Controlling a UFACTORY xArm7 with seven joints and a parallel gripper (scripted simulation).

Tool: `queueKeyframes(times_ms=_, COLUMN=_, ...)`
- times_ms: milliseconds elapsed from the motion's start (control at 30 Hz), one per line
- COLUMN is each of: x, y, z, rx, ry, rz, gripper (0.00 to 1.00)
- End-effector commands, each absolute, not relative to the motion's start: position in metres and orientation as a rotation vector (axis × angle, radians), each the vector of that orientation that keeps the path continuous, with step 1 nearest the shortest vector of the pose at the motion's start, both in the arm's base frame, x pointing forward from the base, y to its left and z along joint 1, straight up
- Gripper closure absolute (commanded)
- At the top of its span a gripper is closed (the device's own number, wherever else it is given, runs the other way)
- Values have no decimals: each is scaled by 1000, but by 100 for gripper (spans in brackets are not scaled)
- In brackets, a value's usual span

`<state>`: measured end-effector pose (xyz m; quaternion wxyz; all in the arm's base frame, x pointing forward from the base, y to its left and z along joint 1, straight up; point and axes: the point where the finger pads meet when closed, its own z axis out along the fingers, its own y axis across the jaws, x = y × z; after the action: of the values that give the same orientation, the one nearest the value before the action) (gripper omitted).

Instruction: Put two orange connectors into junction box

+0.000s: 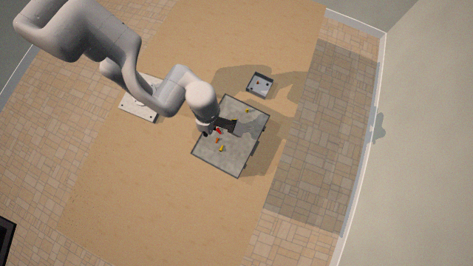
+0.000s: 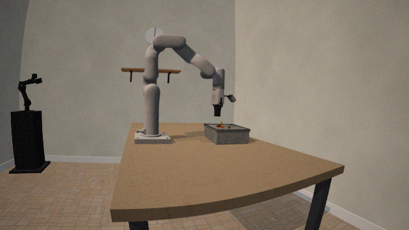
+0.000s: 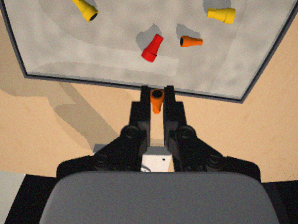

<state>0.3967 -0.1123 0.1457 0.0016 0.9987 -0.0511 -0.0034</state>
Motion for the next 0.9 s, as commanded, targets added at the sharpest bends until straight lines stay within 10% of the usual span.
queueKeyframes(times_ms=0, x=410, y=-93, z=147, rx=3132, ry=-164, rz=-6, gripper=98)
queueKeyframes(times_ms=867, x=522, y=106, z=145, rx=3132, ry=-164, rz=-6, gripper=98)
